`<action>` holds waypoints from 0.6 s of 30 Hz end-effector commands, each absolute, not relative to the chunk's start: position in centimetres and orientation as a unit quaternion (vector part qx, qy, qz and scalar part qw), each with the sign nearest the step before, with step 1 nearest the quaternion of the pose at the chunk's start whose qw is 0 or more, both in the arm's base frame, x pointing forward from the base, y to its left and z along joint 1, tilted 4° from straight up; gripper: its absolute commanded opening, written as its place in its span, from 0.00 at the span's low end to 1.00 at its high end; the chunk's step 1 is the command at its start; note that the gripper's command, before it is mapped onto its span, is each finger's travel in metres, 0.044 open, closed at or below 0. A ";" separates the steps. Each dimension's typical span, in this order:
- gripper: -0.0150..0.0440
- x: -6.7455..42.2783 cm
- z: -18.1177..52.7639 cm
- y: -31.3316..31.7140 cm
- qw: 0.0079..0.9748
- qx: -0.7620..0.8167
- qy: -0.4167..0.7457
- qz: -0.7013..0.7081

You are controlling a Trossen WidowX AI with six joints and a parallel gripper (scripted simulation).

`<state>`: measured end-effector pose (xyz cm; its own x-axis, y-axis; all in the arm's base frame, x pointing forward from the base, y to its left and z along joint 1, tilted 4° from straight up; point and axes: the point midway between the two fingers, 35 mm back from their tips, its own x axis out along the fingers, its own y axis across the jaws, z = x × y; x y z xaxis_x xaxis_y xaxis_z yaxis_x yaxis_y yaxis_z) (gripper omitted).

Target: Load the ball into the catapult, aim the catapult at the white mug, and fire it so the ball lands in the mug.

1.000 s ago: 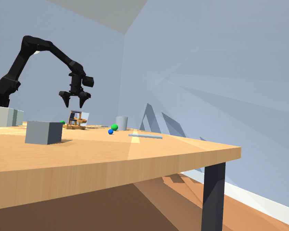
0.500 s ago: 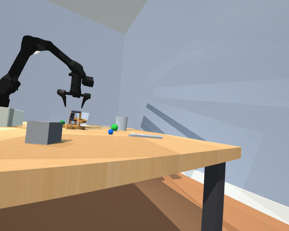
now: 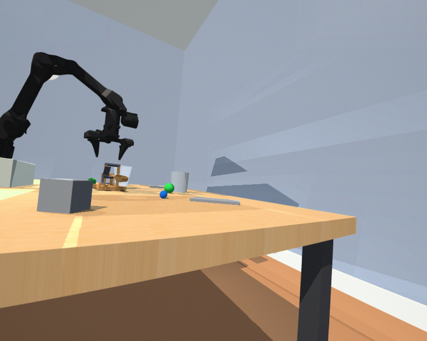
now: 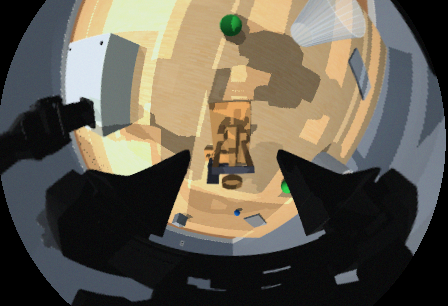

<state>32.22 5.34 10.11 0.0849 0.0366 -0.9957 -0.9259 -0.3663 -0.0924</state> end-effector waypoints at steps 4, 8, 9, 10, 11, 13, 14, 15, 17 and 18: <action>1.00 32.4 9.1 5.4 0.413 -0.609 0.359 0.574; 1.00 32.7 5.4 5.5 0.414 -0.607 0.360 0.574; 1.00 32.7 5.4 5.5 0.414 -0.607 0.360 0.574; 1.00 32.7 5.4 5.5 0.414 -0.607 0.360 0.574; 1.00 32.7 5.4 5.5 0.414 -0.607 0.360 0.574; 1.00 32.7 5.4 5.5 0.414 -0.607 0.360 0.574; 1.00 32.7 5.3 5.5 0.414 -0.607 0.360 0.574; 1.00 32.7 5.2 5.5 0.414 -0.607 0.360 0.574; 1.00 32.8 4.9 5.5 0.414 -0.607 0.360 0.574; 1.00 32.8 4.7 5.5 0.414 -0.607 0.360 0.574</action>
<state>33.04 5.47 5.53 0.0953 0.0383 -0.9947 -0.9145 -0.3913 -0.1027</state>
